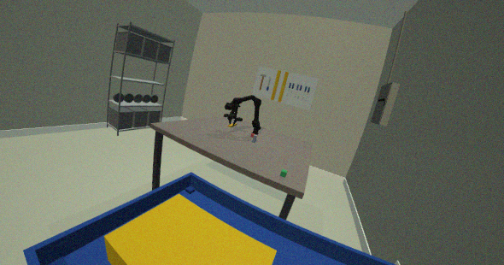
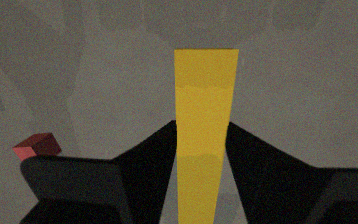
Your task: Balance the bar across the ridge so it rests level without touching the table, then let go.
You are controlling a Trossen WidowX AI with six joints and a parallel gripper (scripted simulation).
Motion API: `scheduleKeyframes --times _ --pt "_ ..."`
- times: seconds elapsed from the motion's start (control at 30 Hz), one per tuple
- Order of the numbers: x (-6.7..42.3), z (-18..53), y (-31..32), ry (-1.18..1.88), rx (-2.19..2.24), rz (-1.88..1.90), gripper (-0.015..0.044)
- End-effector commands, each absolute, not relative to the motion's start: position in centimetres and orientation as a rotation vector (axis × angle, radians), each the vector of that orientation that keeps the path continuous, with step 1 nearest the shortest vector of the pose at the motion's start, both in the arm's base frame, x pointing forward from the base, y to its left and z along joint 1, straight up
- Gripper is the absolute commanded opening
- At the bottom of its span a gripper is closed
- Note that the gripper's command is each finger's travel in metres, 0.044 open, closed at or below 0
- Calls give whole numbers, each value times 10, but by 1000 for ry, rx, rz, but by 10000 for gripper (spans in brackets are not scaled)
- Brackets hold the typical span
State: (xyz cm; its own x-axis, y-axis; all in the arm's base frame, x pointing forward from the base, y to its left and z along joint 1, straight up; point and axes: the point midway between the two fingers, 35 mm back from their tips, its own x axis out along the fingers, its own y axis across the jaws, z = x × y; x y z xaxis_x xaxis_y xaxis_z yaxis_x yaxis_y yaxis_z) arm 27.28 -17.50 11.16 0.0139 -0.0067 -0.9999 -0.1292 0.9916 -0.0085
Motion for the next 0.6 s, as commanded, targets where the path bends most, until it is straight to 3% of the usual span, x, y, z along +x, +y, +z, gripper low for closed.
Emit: scheduleKeyframes --times 0.0,0.57 --pt "273 127 -175 1543 -118 90 0" --pt "269 162 -170 1544 -120 92 0"
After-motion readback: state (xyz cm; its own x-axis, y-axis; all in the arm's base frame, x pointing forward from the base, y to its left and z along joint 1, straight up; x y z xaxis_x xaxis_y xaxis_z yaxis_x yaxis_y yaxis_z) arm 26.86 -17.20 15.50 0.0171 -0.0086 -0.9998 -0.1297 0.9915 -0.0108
